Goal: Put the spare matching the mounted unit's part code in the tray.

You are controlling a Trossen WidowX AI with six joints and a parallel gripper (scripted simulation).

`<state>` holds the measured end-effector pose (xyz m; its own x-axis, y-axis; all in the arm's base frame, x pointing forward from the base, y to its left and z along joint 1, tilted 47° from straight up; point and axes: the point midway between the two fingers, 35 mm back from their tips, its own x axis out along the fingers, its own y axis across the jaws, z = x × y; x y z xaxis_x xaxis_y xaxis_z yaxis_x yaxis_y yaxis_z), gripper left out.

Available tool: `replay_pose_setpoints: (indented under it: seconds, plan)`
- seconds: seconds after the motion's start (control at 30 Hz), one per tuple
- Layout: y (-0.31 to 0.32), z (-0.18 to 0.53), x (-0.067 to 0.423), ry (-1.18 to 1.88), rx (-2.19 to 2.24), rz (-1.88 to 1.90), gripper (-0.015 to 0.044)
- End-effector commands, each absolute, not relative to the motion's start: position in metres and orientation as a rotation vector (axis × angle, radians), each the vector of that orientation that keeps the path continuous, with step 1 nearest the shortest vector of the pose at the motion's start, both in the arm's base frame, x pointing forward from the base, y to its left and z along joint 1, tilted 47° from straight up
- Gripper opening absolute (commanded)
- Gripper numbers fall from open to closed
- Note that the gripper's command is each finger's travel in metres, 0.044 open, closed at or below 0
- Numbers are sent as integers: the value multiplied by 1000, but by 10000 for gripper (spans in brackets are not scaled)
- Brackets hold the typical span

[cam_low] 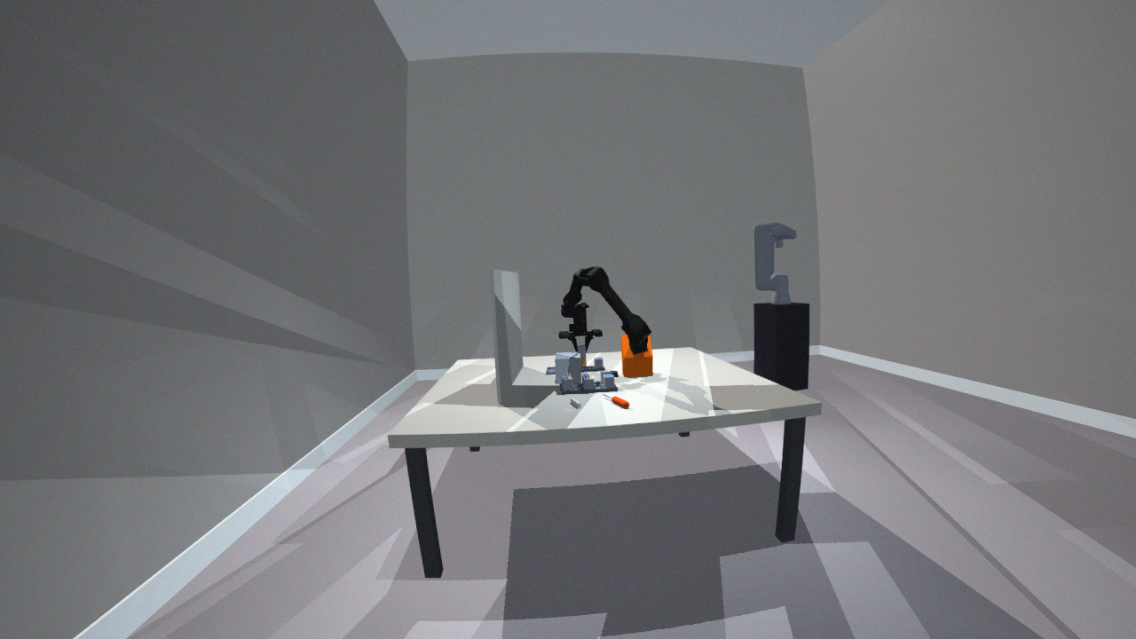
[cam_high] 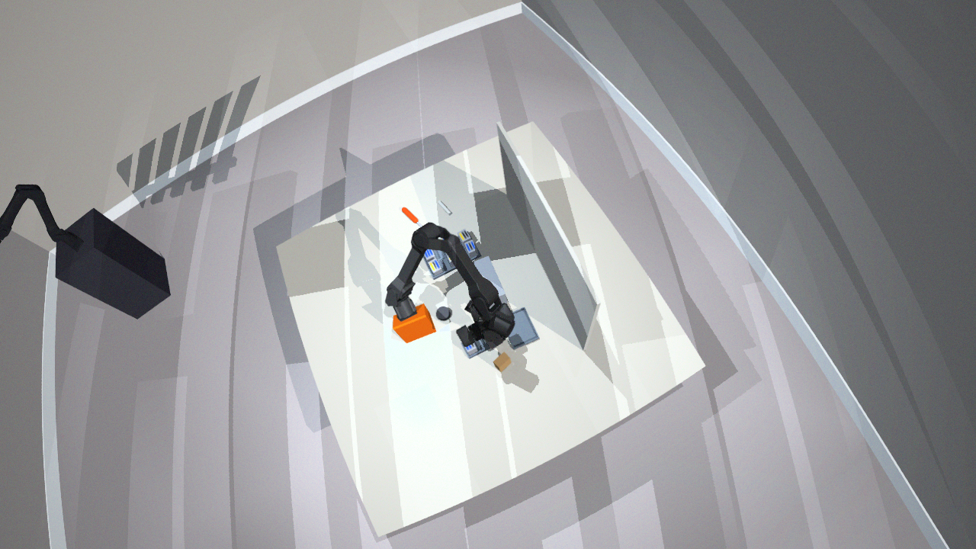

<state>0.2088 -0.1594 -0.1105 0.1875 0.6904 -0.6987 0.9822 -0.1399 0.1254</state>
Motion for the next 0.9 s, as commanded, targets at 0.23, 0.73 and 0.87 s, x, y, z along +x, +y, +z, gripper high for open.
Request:
replay_pose_setpoints:
  seconds: [0.23, 0.73, 0.87]
  plan:
    - [-173, -96, 205, 1558, 1897, -663, 0]
    - [-218, -40, 193, 1562, 1887, -665, 0]
    - [-221, -40, 198, 1562, 1887, -665, 0]
